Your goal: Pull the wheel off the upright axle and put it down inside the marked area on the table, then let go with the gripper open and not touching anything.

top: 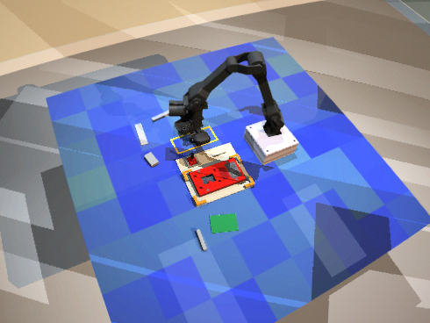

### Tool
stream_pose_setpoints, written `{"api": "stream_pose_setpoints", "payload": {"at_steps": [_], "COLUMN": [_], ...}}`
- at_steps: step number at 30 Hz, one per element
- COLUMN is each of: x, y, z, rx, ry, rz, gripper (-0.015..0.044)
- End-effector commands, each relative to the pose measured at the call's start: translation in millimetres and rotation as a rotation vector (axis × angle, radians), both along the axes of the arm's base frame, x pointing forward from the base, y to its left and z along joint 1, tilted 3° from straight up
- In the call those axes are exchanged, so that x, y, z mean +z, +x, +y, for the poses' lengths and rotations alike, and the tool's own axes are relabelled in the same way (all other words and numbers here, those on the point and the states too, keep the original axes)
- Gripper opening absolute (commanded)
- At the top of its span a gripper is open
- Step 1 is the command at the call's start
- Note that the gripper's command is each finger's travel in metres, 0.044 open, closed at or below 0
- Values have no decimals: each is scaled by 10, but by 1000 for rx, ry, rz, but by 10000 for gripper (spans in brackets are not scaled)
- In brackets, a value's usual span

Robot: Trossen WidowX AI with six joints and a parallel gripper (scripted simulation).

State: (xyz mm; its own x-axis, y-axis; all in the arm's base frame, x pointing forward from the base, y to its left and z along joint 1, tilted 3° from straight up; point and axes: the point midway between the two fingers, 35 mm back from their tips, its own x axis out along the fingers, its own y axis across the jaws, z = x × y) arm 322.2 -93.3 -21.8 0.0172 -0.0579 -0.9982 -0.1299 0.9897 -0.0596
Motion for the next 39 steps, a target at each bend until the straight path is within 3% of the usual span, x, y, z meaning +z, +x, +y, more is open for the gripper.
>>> {"api": "stream_pose_setpoints", "payload": {"at_steps": [1,6,12,16,22,27,39], "x": [1,25,528,601,822,1027,1033], "y": [1,3,6,0,-410,-843,-860], "z": [0,1,29,34,173,305,310], "rx": [0,0,5,6,8,6,6], "ry": [0,0,0,0,2,2,2], "rz": [0,0,10,11,13,17,17], "gripper": [157,289,300,300,440,440,440]}}
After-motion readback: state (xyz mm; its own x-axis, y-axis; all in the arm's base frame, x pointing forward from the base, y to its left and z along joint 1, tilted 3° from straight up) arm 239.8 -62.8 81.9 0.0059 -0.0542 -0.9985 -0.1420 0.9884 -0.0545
